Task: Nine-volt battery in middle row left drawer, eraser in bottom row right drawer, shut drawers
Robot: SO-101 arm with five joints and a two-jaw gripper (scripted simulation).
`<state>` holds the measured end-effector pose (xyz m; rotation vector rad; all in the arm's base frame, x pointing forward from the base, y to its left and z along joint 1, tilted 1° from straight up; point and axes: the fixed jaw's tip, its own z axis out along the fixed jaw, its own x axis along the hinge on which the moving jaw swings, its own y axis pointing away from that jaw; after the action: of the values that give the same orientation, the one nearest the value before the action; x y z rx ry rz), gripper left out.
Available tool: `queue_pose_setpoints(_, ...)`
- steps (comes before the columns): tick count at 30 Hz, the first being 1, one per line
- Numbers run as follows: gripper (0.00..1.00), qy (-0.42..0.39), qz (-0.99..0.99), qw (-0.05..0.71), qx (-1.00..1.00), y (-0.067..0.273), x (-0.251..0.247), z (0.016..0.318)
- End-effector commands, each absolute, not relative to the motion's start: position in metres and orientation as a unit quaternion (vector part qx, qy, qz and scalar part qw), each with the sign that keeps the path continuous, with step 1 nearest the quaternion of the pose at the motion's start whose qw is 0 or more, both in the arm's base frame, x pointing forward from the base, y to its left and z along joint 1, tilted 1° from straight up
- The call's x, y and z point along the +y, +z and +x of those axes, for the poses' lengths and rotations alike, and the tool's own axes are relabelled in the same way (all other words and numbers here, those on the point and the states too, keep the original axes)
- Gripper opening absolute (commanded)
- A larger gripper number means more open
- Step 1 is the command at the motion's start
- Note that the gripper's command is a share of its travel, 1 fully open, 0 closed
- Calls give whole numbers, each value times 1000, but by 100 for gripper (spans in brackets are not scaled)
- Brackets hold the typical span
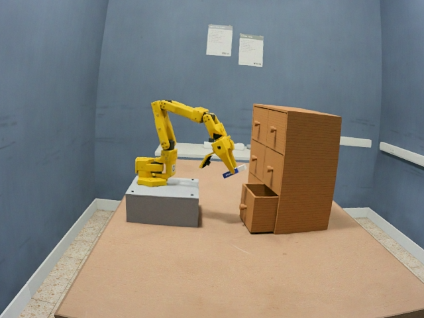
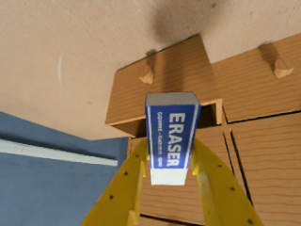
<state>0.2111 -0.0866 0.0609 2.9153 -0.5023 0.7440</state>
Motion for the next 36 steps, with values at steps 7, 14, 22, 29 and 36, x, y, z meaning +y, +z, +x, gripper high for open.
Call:
queue_pose_setpoints(7, 0, 250, 954, 46, -160, 63, -86, 215)
queue_pose_setpoints(14, 0, 250, 954, 46, -160, 63, -86, 215)
queue_pose_setpoints(22, 0, 250, 954, 46, -159, 63, -86, 217)
queue_pose_setpoints(29, 0, 250, 954, 45, -158, 63, -86, 218)
queue_pose_setpoints(36, 0, 250, 954, 45, -157, 63, -86, 218)
